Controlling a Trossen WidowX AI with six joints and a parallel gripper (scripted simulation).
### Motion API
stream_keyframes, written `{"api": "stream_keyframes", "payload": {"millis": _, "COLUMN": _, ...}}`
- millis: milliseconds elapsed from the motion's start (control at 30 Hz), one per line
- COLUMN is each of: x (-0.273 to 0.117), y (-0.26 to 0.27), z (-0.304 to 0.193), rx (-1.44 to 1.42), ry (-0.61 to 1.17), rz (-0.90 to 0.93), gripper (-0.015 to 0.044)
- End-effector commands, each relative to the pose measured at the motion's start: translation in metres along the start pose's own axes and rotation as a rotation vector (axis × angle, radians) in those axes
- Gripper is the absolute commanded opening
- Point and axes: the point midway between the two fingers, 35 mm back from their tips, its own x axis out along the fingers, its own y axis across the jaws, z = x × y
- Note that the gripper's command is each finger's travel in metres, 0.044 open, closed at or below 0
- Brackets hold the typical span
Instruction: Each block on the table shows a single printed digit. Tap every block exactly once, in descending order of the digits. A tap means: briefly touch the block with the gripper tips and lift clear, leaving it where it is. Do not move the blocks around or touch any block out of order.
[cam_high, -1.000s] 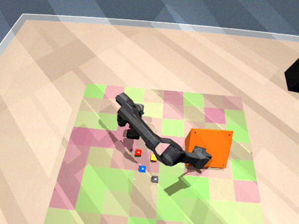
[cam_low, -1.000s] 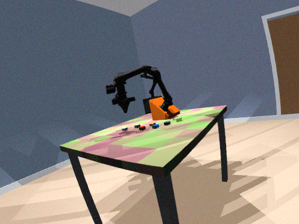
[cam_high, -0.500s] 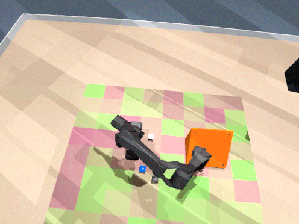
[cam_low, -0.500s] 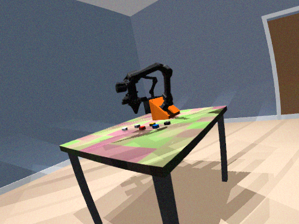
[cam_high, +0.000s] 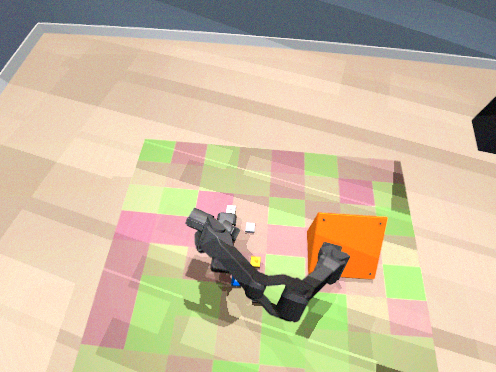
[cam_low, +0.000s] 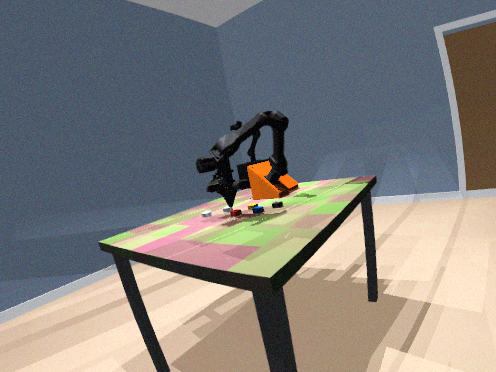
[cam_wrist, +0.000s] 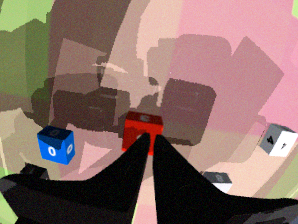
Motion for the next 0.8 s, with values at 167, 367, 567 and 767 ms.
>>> {"api": "stream_keyframes", "payload": {"millis": 167, "x": 0.016, "y": 0.001, "z": -0.004, "rx": 0.013, "ry": 0.009, "rz": 0.008, "gripper": 0.002}}
{"api": "stream_keyframes", "payload": {"millis": 367, "x": 0.025, "y": 0.001, "z": -0.004, "rx": 0.013, "ry": 0.009, "rz": 0.008, "gripper": 0.002}}
{"api": "stream_keyframes", "payload": {"millis": 567, "x": 0.019, "y": 0.0, "z": -0.001, "rx": 0.003, "ry": 0.003, "rz": 0.002, "gripper": 0.002}}
{"api": "stream_keyframes", "payload": {"millis": 767, "x": -0.005, "y": 0.0, "z": -0.004, "rx": 0.013, "ry": 0.009, "rz": 0.007, "gripper": 0.002}}
